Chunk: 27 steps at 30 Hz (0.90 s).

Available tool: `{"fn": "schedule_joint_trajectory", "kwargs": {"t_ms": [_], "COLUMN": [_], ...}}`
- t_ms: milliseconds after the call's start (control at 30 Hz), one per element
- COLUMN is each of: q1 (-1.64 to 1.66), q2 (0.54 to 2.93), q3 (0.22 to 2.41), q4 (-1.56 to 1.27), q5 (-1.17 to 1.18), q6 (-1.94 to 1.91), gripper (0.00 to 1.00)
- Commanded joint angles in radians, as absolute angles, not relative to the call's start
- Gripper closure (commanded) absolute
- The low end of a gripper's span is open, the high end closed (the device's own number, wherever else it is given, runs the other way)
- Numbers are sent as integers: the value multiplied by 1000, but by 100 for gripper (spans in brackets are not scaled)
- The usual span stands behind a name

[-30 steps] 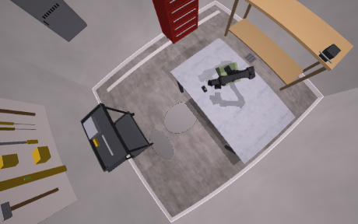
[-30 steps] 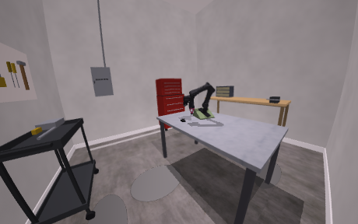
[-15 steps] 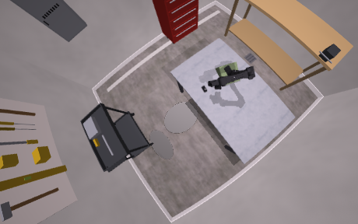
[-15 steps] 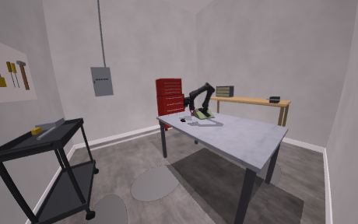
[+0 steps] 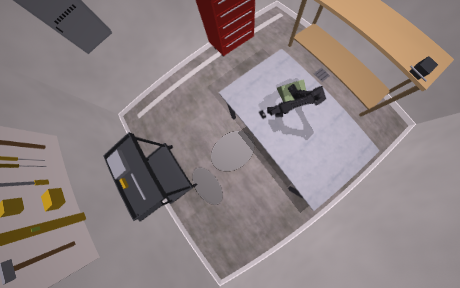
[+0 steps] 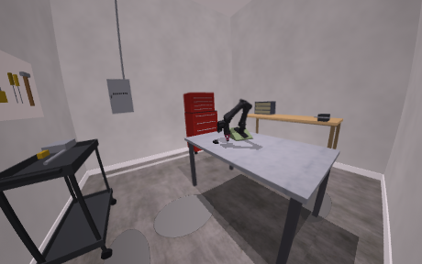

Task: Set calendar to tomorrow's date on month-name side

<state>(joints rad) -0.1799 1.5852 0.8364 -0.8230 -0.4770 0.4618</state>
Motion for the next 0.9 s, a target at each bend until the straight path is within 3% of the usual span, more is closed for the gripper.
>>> {"fn": "schedule_joint_trajectory", "kwargs": {"t_ms": [0,867], "q1": [-170,-147], "q2": [1595,1621], "q3": [825,800], "q4": [-716,-653], "q5": [-474,-472], "q6": [505,530], "gripper": [74,74]}}
